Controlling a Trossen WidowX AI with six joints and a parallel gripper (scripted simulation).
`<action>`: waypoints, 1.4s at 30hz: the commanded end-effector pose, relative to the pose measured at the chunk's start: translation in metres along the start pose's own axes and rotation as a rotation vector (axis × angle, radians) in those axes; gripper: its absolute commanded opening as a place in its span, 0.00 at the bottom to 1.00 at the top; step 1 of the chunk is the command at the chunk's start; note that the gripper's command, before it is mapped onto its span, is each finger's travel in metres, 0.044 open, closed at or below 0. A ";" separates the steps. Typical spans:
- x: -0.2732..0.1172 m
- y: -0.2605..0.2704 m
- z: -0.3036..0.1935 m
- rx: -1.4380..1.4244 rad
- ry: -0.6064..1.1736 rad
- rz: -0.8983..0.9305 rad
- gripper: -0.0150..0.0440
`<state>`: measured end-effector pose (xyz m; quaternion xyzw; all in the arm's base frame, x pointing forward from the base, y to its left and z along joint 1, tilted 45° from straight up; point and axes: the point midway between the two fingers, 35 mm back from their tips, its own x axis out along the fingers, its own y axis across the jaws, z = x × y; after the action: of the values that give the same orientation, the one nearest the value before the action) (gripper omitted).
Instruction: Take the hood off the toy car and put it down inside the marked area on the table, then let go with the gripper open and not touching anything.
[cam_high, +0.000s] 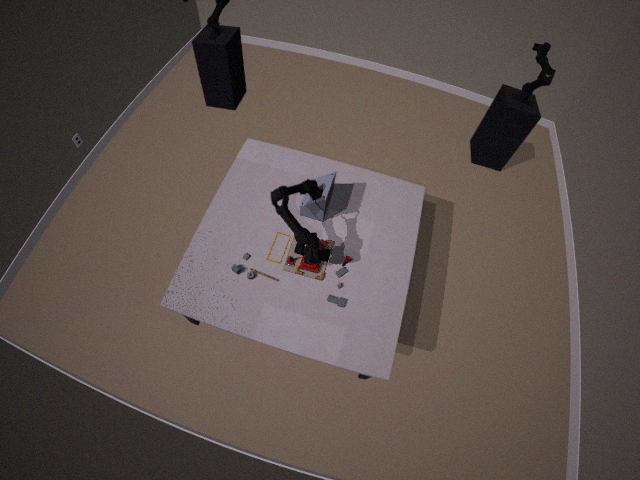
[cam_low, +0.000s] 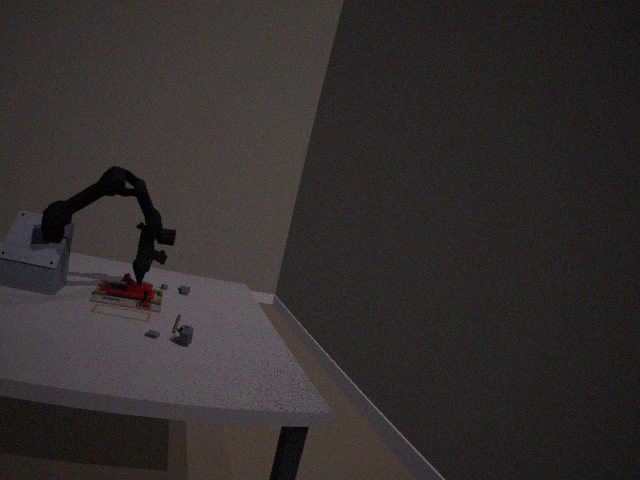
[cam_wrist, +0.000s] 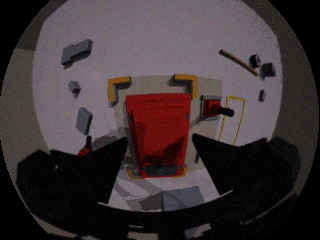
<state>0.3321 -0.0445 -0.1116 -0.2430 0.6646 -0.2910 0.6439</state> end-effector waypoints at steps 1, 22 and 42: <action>0.005 -0.001 -0.001 -0.006 0.000 -0.005 1.00; 0.014 -0.001 -0.001 -0.006 0.000 -0.005 1.00; 0.024 -0.001 -0.001 -0.006 0.000 -0.006 1.00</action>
<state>0.3293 -0.0603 -0.1266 -0.2438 0.6651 -0.2913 0.6429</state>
